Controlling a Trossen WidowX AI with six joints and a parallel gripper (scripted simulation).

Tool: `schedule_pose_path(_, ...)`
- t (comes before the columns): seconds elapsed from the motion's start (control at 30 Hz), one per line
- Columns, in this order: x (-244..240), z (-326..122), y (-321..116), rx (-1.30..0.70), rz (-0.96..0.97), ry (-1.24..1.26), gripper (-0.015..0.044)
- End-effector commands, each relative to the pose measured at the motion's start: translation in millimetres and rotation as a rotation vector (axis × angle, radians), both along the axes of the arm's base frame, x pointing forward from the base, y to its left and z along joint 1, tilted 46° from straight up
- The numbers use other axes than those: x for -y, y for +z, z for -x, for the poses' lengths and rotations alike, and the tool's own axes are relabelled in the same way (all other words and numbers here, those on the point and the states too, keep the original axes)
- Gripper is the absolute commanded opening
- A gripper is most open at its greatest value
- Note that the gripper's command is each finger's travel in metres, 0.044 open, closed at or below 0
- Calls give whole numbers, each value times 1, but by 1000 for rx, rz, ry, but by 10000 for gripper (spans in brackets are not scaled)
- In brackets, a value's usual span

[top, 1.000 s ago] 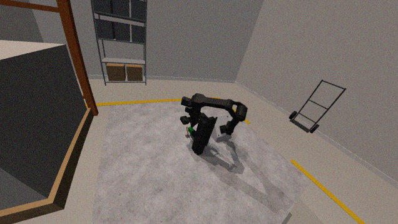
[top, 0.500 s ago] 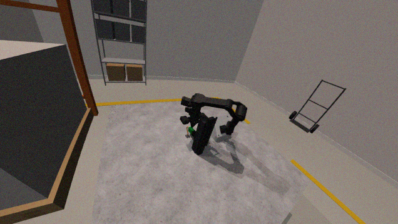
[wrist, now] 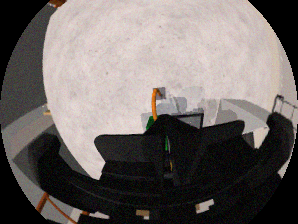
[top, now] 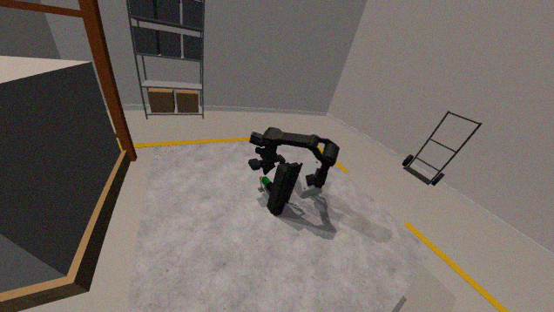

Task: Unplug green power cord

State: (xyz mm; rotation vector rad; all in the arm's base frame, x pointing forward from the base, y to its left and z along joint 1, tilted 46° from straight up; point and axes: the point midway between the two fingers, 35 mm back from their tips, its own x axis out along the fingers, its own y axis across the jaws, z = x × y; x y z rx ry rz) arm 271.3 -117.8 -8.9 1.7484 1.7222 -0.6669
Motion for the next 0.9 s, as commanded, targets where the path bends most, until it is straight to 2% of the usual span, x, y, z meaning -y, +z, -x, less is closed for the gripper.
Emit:
schedule_pose_path(0.0, 6, -2, -4, 2, 4, 4, 0)
schedule_pose_path(0.87, 34, 0, -35, 1, 3, 5, 0)
